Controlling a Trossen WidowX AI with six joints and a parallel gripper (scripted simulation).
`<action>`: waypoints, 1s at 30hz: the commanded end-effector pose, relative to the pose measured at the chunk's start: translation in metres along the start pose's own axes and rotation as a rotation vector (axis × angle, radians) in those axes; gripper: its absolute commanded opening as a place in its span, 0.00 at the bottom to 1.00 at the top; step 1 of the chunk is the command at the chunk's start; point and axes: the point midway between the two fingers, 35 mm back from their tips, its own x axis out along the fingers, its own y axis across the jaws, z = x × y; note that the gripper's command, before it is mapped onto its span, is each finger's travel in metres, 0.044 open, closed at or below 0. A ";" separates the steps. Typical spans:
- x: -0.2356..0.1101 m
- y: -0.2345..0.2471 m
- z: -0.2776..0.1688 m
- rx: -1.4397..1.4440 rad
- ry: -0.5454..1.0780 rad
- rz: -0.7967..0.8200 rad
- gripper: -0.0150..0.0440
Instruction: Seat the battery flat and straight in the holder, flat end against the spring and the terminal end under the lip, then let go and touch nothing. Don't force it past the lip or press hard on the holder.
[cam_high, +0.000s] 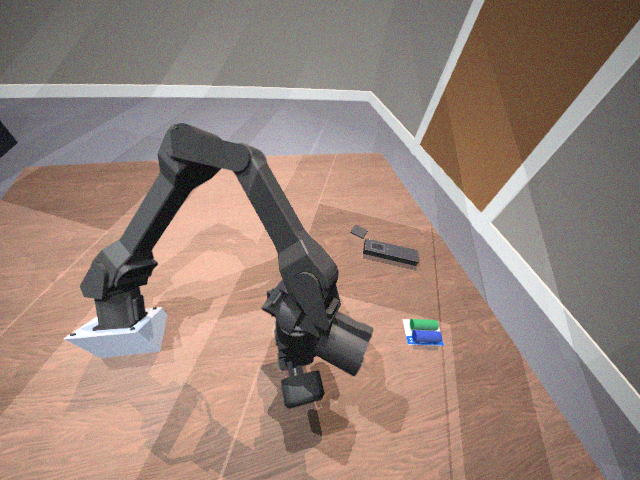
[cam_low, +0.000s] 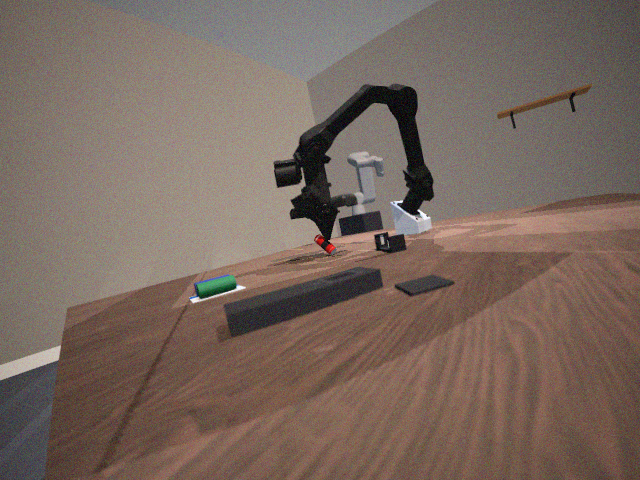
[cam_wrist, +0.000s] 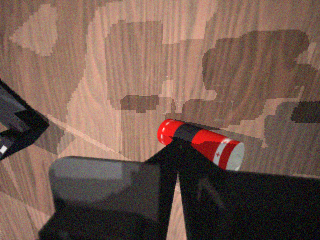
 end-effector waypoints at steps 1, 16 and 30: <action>0.001 -0.008 -0.001 -0.001 0.005 -0.002 0.25; -0.075 -0.010 -0.001 0.000 0.006 -0.005 0.25; -0.077 -0.010 -0.001 0.004 0.000 -0.002 0.25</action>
